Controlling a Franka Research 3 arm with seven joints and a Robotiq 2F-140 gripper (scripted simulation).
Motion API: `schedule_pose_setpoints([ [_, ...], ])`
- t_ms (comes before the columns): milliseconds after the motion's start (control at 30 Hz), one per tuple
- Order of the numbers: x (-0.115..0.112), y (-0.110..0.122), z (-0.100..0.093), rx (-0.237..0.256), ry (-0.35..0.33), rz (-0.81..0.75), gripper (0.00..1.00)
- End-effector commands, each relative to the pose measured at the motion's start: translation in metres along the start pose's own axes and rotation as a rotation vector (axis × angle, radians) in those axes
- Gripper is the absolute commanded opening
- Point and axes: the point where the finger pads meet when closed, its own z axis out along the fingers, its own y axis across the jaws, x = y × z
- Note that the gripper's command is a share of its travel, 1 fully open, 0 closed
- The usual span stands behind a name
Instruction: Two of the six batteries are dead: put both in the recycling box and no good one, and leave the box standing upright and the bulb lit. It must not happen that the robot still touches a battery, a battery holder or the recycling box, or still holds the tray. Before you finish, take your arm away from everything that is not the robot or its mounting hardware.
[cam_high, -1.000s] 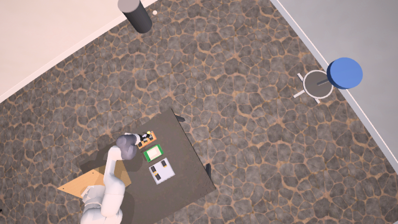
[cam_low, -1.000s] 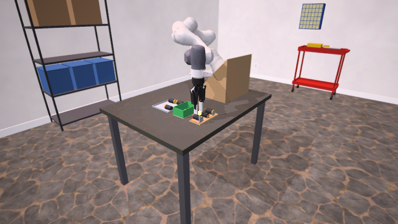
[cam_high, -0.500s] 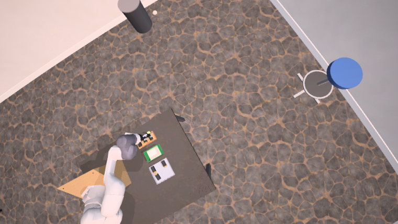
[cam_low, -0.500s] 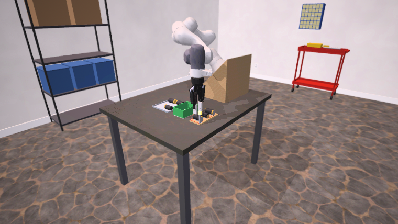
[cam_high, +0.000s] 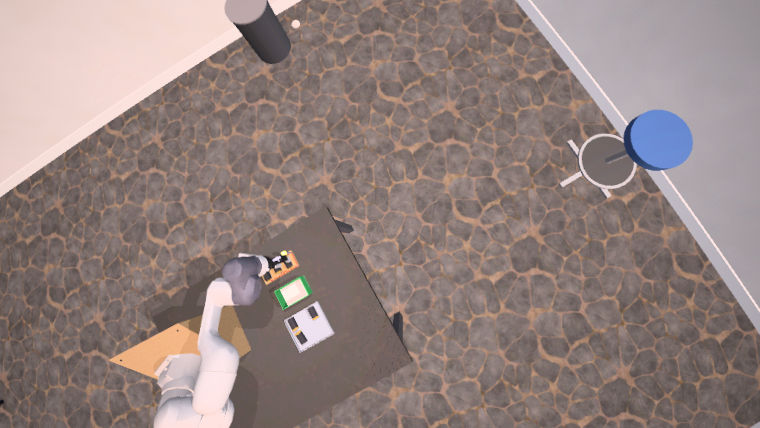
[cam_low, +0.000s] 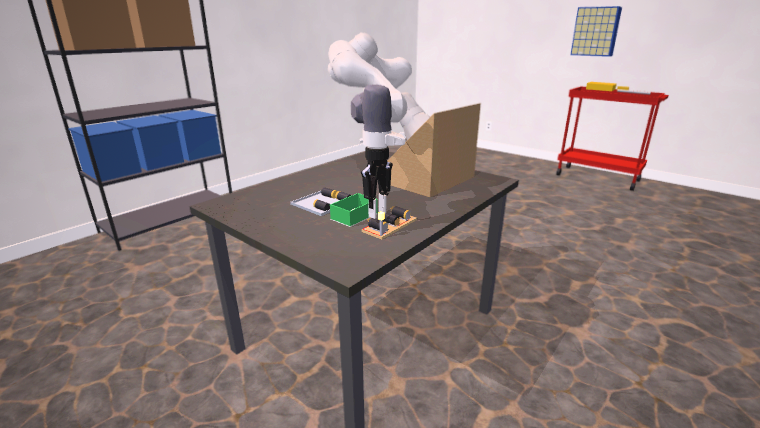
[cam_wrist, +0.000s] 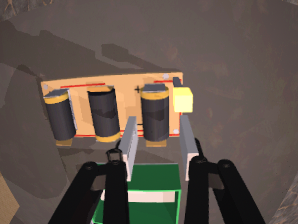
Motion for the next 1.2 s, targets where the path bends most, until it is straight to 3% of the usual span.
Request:
schedule_pose_setpoints([
  [0,-0.0005,-0.0003,0.0012,0.001,-0.003,-0.004,0.29],
  [1167,-0.0011,-0.0041,0.0012,0.001,-0.003,-0.004,0.29],
])
